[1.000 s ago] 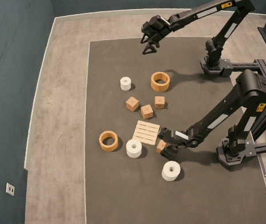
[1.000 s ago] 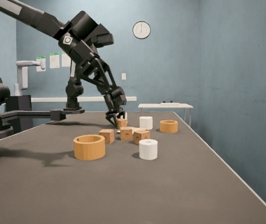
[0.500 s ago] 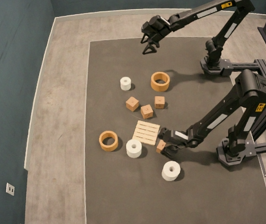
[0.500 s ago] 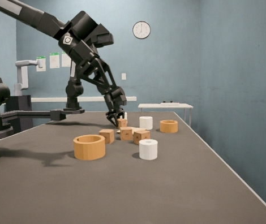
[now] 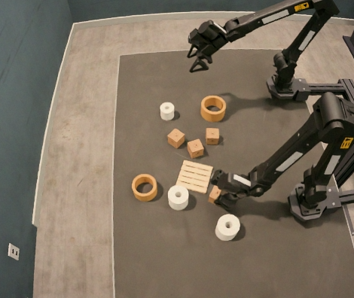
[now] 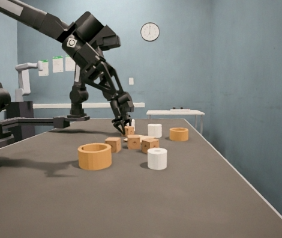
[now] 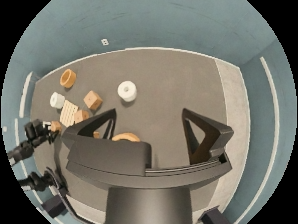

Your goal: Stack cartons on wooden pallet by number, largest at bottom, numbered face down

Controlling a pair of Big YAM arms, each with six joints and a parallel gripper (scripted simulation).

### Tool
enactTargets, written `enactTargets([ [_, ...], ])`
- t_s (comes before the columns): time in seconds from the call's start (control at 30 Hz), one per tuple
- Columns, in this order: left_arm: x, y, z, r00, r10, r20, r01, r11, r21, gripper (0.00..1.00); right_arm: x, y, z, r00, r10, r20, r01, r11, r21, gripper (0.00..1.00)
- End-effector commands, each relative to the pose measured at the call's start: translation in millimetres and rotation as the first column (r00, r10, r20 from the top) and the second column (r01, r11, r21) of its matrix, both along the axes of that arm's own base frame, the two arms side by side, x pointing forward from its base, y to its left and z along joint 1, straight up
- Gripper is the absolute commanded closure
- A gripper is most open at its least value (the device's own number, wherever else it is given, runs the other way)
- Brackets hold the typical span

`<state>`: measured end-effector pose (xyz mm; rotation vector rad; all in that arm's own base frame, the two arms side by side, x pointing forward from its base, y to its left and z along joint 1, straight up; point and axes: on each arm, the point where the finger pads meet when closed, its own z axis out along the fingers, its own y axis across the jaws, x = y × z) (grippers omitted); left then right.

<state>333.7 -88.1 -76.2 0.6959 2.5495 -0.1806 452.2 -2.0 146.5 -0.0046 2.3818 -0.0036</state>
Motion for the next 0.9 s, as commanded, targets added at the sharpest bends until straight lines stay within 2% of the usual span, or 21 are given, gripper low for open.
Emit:
enactTargets([
  [0.0,9,-2,10,0.999,0.003,0.046,-0.002,1.000,-0.008,0.58,13,0,22,0.999,-0.002,0.041,0.002,1.000,0.000,0.00],
  [0.03,10,-2,11,0.999,0.003,0.049,-0.002,1.000,-0.009,0.69,13,0,22,0.999,-0.002,0.041,0.002,1.000,0.000,0.00],
  [0.07,11,-2,11,0.999,0.003,0.050,-0.002,1.000,-0.009,0.58,13,0,22,0.999,-0.002,0.041,0.002,1.000,0.000,0.00],
  [0.1,8,-2,10,0.999,0.003,0.037,-0.002,1.000,-0.007,0.54,13,0,22,0.999,-0.002,0.041,0.002,1.000,0.000,0.00],
  [0.23,12,-2,28,0.999,0.003,0.038,-0.002,1.000,-0.007,0.54,13,0,22,0.999,-0.002,0.041,0.002,1.000,0.000,0.00],
  [0.3,12,-2,28,0.999,0.003,0.038,-0.002,1.000,-0.007,0.54,13,0,22,0.999,-0.002,0.041,0.002,1.000,0.000,0.00],
  [0.37,12,-2,44,0.999,0.003,0.038,-0.002,1.000,-0.007,0.54,13,0,22,0.999,-0.002,0.041,0.002,1.000,0.000,0.00],
  [0.67,11,-7,57,0.999,0.007,0.032,-0.007,1.000,-0.016,0.54,13,0,22,0.999,-0.002,0.041,0.002,1.000,0.000,0.00],
  [0.8,9,-16,77,1.000,0.026,0.015,-0.026,0.999,-0.026,0.54,13,0,22,0.999,-0.002,0.041,0.002,1.000,0.000,0.00],
  [0.87,9,-16,77,1.000,0.026,0.015,-0.026,0.999,-0.026,0.54,13,0,22,0.999,-0.002,0.041,0.002,1.000,0.000,0.00],
])
